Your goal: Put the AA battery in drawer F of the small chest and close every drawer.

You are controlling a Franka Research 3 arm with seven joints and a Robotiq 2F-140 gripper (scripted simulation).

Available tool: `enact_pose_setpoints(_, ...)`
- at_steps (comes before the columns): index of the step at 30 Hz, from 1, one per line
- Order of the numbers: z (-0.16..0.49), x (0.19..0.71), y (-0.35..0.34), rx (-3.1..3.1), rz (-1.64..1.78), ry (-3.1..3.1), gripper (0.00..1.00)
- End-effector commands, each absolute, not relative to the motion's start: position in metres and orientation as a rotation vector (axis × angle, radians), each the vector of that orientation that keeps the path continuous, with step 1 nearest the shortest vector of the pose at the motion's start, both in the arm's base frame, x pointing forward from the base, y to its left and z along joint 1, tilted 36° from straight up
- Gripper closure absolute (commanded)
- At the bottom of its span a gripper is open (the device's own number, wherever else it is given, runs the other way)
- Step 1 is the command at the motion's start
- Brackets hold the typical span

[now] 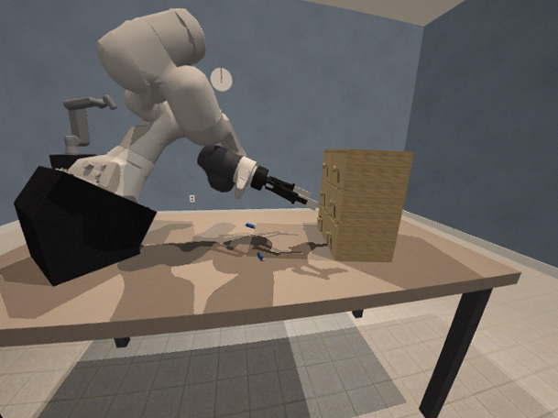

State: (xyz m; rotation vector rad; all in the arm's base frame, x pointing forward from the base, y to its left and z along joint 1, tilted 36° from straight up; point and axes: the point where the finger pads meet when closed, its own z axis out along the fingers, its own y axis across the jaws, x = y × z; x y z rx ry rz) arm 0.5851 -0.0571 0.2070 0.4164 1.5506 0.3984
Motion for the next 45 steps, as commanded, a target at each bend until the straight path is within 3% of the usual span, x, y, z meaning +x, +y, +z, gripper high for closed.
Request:
enact_pose_setpoints(1, 0.208, 0.579, -0.057, 0.409, 0.427, 1.629, 0.00)
enact_pose_setpoints(45, 0.231, 0.517, -0.070, 0.298, 0.580, 2.188, 0.00)
